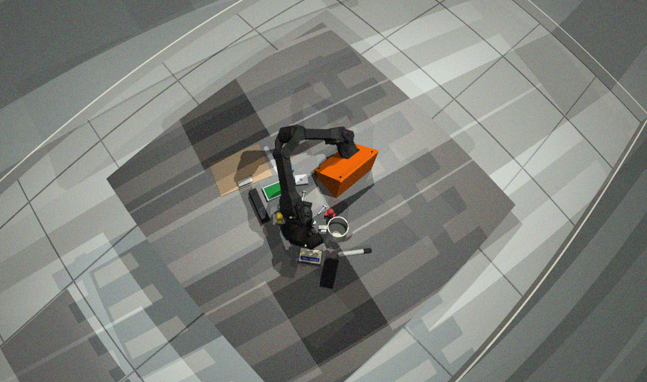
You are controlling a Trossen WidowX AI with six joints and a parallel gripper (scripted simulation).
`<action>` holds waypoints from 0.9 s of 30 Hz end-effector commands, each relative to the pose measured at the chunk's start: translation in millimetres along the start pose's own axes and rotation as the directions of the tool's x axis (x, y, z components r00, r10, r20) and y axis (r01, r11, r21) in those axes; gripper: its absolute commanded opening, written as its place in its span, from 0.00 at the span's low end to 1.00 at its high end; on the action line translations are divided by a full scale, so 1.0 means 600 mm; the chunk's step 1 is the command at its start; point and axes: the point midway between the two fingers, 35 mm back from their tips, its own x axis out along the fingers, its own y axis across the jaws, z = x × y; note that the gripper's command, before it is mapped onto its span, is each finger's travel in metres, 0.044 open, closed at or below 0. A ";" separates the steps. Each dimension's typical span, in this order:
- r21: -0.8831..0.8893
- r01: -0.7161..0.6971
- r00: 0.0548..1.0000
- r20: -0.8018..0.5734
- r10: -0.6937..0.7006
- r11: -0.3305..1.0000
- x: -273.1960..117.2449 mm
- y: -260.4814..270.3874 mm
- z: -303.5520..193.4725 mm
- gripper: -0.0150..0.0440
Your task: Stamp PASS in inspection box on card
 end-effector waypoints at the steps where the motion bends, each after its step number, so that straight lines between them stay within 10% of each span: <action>1: -0.009 0.005 1.000 0.000 -0.005 1.000 0.006 -0.002 -0.002 0.25; 27: -0.009 0.006 1.000 0.001 -0.006 1.000 0.017 -0.002 -0.003 0.25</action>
